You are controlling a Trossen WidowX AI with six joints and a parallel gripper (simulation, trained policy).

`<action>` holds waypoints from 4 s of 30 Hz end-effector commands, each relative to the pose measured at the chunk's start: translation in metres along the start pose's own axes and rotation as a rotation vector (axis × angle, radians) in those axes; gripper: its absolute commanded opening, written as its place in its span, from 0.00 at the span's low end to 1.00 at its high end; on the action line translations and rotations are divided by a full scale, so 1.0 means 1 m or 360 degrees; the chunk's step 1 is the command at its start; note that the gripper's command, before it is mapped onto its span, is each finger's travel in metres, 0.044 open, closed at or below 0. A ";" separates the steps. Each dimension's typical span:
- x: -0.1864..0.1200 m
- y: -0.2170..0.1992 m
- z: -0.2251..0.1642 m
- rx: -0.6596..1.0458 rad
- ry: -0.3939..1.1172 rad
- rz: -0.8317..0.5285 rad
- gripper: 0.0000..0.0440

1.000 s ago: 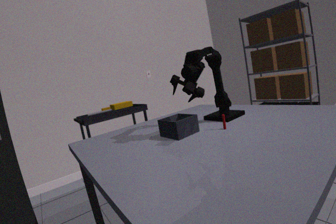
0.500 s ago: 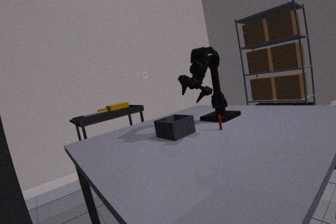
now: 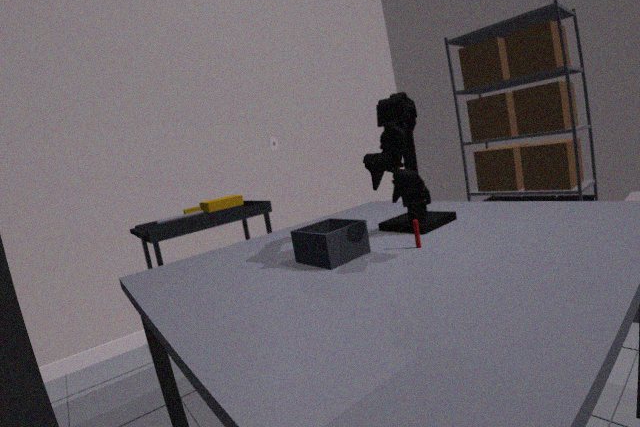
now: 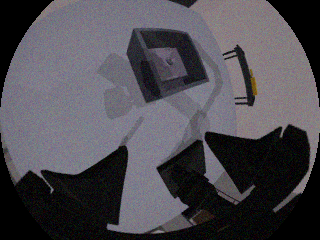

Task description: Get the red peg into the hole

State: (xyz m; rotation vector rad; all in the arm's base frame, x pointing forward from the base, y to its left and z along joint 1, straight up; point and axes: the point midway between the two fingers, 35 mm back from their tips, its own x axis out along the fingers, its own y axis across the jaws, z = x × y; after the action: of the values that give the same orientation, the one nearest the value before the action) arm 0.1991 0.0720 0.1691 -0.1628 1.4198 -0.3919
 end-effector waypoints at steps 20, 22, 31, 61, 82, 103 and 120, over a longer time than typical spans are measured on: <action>0.080 0.064 -0.049 0.0953 0.0237 0.0305 1.00; 0.088 0.069 -0.050 0.1000 0.0244 0.0339 1.00; 0.111 0.084 -0.057 0.1189 0.0314 0.0424 0.78; 0.059 0.051 -0.017 0.1131 0.0170 0.0599 0.00; 0.032 -0.016 0.057 0.1291 -0.0063 0.0570 0.00; 0.069 -0.065 0.110 0.1531 -0.0127 0.0507 0.00; 0.112 -0.079 0.133 0.1607 -0.0022 0.0483 0.03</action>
State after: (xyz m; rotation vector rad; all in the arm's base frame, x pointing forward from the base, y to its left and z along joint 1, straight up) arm 0.3220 -0.0545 0.1196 0.8511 1.0490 -0.7957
